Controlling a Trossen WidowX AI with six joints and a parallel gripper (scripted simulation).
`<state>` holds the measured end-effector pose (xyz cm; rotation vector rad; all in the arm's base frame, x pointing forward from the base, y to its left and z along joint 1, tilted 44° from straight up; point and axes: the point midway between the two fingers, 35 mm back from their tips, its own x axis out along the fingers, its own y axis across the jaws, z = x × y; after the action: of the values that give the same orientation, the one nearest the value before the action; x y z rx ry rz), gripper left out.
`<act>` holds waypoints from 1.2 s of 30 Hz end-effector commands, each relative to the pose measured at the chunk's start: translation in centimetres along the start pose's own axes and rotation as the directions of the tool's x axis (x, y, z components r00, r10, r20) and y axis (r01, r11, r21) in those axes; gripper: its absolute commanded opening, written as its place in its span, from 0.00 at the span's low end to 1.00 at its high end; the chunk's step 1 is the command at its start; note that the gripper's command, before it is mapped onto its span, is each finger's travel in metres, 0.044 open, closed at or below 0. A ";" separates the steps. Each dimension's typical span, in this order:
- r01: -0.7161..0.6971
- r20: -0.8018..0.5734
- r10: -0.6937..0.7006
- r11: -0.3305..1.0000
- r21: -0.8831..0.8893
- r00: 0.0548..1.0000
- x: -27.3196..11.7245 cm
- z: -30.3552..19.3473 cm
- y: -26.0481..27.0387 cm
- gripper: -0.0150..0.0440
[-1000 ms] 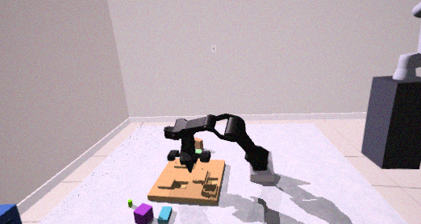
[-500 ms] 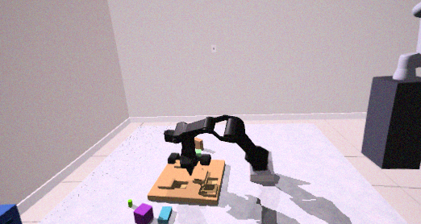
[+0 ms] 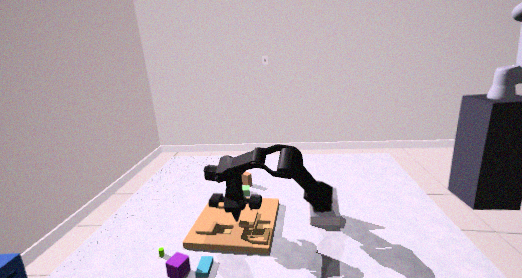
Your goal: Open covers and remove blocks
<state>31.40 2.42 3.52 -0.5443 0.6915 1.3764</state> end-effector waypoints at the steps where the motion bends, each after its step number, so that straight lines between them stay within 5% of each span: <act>1: -0.006 0.007 0.006 1.000 0.005 1.000 0.7 0.1 0.2 0.25; 36: -0.007 0.007 0.007 1.000 0.006 1.000 0.8 0.7 3.6 0.25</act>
<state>28.57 3.77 3.62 -0.5385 0.6924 1.3802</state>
